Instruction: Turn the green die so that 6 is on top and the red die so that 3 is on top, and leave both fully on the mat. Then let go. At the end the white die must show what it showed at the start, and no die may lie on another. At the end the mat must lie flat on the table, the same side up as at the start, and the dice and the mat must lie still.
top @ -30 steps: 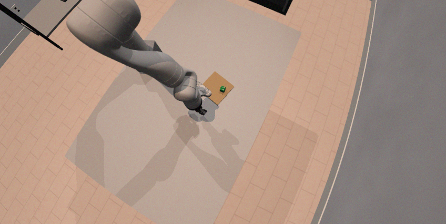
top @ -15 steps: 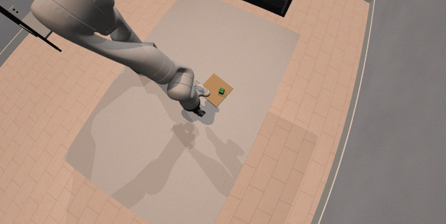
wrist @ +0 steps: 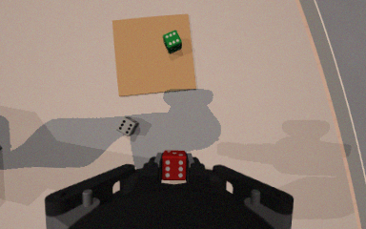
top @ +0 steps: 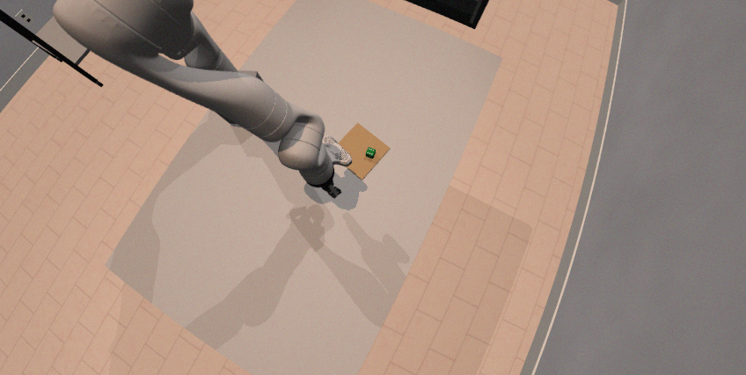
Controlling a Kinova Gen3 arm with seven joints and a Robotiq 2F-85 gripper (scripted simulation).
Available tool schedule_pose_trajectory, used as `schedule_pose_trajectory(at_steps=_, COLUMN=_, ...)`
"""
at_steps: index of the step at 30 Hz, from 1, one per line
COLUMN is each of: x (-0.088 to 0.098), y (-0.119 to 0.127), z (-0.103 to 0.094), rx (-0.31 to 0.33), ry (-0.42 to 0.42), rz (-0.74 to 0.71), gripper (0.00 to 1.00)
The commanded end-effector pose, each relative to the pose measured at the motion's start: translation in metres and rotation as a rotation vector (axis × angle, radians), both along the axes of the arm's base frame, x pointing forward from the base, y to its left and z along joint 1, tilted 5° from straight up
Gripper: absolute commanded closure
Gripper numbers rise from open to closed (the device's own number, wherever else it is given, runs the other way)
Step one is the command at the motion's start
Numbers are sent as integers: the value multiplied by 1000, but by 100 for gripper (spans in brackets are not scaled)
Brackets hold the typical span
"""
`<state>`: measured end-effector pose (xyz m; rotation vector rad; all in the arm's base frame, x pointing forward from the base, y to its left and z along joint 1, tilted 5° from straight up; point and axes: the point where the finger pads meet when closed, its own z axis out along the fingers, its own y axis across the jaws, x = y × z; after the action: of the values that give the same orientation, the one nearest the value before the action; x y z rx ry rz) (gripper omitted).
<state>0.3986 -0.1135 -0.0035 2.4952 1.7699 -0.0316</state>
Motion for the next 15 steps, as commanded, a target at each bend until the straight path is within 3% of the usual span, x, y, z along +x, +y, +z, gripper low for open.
schedule_pose_trajectory(at_steps=1, x=1, y=2, z=0, rx=-1, ry=-1, rz=-4, gripper=79)
schedule_pose_trajectory(at_steps=15, x=4, y=2, z=-8, rx=21, ry=-48, rz=-660, gripper=79)
